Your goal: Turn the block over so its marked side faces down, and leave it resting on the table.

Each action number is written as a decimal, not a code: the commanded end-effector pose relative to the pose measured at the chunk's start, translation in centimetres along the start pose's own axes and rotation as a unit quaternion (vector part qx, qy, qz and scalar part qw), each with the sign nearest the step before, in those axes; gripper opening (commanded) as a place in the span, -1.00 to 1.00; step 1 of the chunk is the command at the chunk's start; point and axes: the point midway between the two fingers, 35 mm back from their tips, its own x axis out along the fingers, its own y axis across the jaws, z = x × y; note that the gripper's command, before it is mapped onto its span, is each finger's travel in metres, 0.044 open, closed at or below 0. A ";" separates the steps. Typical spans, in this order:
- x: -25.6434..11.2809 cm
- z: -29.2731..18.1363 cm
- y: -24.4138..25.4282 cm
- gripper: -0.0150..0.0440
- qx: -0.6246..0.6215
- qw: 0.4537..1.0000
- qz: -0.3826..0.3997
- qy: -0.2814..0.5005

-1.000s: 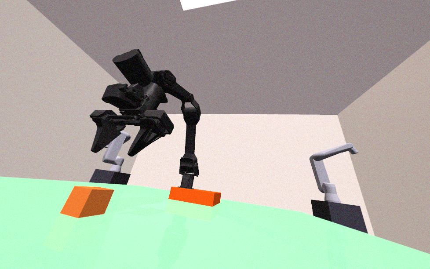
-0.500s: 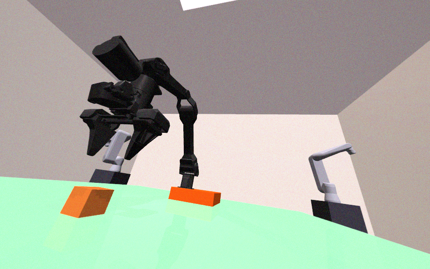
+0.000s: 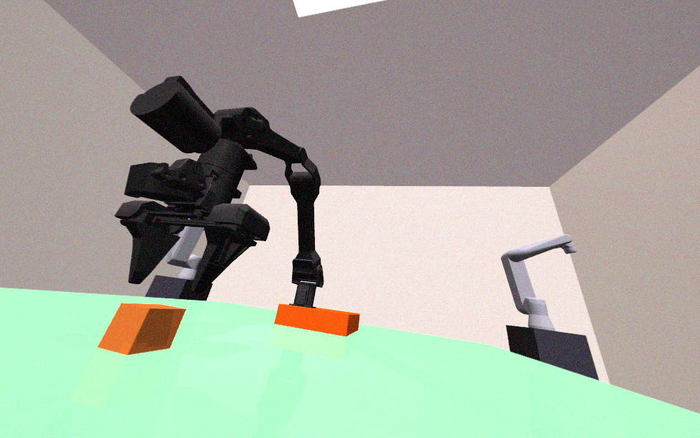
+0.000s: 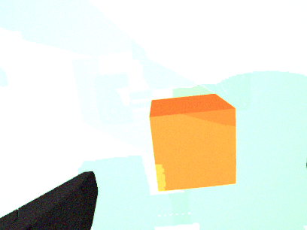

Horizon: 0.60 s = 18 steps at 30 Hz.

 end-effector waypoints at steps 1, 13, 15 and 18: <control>0.8 0.0 0.0 1.00 0.002 1.000 0.000 0.002; 2.7 0.0 0.0 1.00 0.002 1.000 0.001 0.002; 3.1 0.0 0.0 1.00 0.002 1.000 0.000 0.002; 3.5 -0.1 0.0 1.00 0.002 1.000 0.000 0.002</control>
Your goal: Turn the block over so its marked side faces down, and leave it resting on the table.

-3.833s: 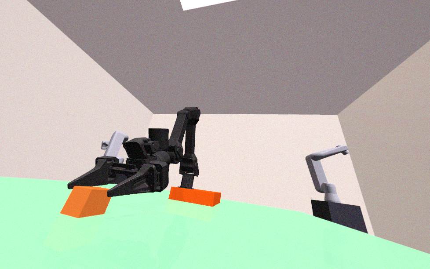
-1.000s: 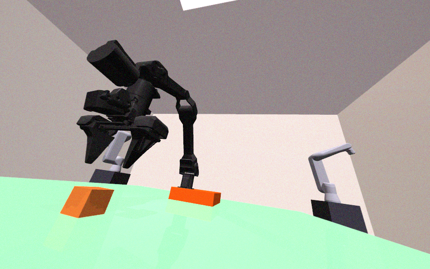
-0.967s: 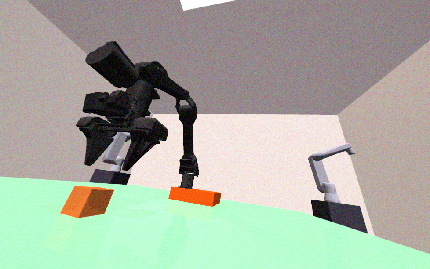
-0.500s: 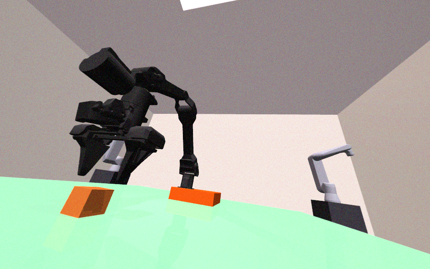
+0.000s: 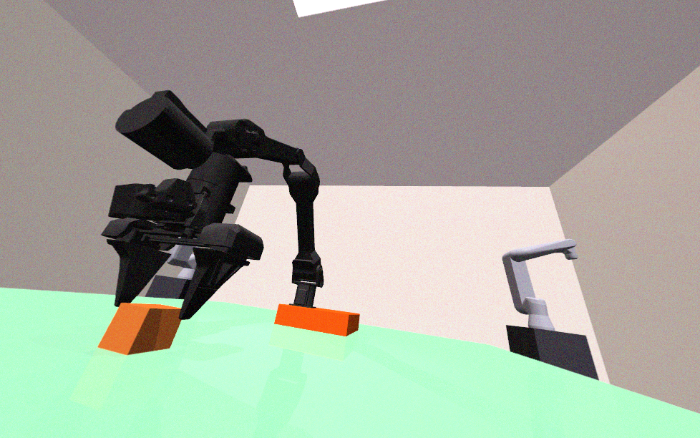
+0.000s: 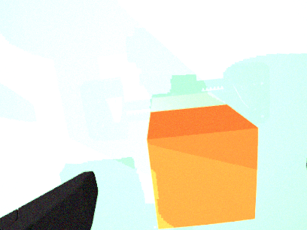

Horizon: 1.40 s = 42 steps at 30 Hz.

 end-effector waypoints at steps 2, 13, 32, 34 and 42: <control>1.0 -0.1 0.0 1.00 0.001 1.000 0.000 0.004; 1.0 -0.1 0.0 0.09 0.001 1.000 0.000 0.004; -0.1 -0.1 0.0 -0.49 0.001 1.000 0.000 0.004; -1.5 -0.1 0.0 -0.49 0.001 1.000 0.000 0.004; -1.9 -0.1 0.0 -0.49 0.001 1.000 0.000 0.000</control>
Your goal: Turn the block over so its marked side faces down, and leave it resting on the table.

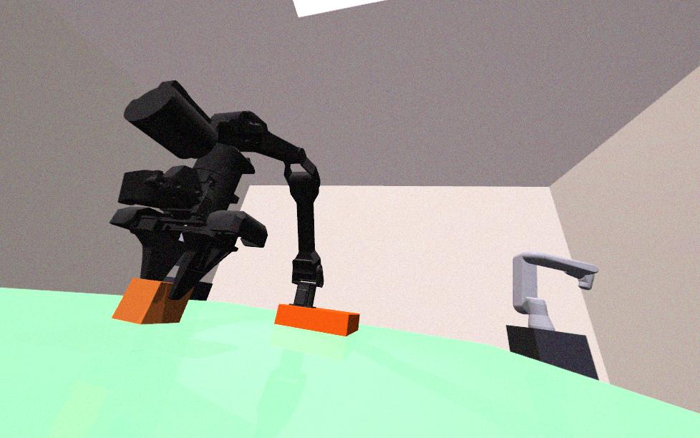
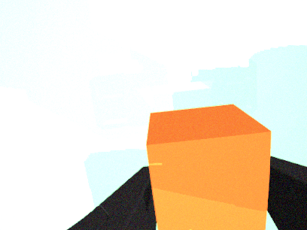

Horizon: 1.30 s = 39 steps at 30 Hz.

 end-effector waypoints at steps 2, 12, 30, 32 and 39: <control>-0.2 0.1 0.0 -0.49 0.001 1.000 0.000 -0.017; 0.3 0.3 0.0 -0.49 0.001 0.996 0.000 -0.085; 0.6 0.0 0.0 -0.49 0.001 0.978 0.000 -0.206; 0.6 -0.1 0.0 -0.49 0.001 0.976 0.000 -0.220; 0.5 -0.5 0.0 -0.49 0.001 0.967 0.000 -0.256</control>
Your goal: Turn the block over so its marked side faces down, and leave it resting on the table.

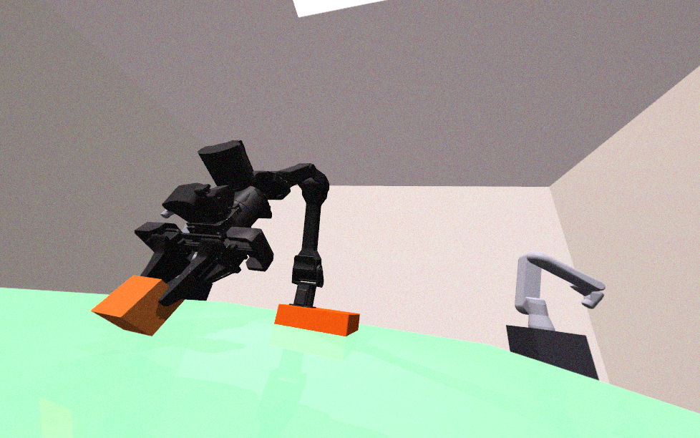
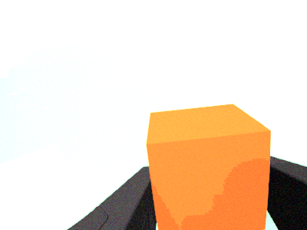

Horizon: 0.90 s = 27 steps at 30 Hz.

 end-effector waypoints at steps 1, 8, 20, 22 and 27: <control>-0.4 0.2 0.0 -0.49 -0.001 1.000 0.000 -0.022; 0.3 0.2 0.0 -0.49 -0.001 0.999 0.000 -0.042; 2.6 0.0 0.0 -0.49 -0.001 0.991 0.000 -0.136; 2.8 -0.1 0.0 -0.49 -0.001 0.988 0.000 -0.151; 3.0 -0.4 0.0 -0.49 -0.003 0.982 0.000 -0.190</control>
